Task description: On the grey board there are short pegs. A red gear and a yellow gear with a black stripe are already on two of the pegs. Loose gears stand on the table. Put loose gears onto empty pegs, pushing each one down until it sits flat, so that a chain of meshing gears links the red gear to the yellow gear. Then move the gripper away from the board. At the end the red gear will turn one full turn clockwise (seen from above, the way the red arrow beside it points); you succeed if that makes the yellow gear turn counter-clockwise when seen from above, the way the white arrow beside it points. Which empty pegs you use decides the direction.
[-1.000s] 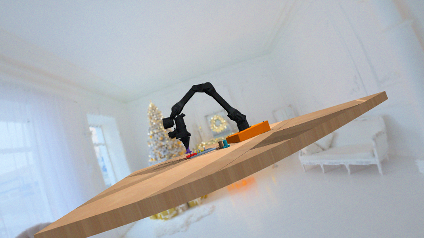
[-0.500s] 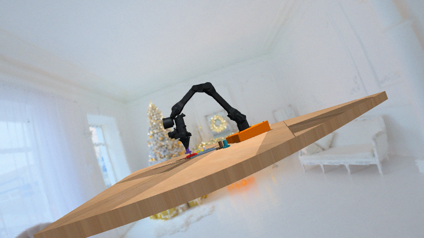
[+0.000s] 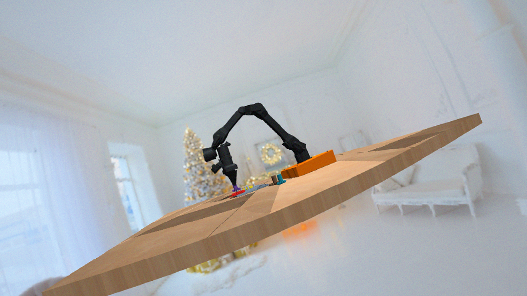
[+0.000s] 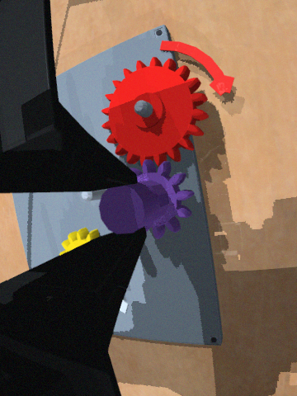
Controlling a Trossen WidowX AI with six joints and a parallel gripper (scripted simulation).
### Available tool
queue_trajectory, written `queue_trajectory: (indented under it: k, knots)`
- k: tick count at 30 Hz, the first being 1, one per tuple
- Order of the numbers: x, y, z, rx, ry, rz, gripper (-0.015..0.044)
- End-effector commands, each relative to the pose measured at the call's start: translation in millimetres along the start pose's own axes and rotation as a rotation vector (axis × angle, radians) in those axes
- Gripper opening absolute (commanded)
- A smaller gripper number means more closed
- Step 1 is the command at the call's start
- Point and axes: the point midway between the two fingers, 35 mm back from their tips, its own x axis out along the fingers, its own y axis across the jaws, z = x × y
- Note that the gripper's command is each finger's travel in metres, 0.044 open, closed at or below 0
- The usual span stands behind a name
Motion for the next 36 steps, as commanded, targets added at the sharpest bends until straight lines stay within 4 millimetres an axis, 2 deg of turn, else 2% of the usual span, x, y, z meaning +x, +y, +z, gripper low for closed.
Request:
queue_trajectory:
  k: [1,7,22,28,36]
  knots:
    - [3.4,0.0,0.3,-0.033,0.001,0.002,0.0]
    - [6.2,0.7,0.3,0.044,0.001,0.003,0.0]
    - [7.4,0.3,0.3,0.438,0.001,0.002,0.0]
    - [8.5,1.2,0.6,0.388,0.001,0.002,0.0]
    - [9.6,1.3,-0.6,0.192,0.001,0.002,0.0]
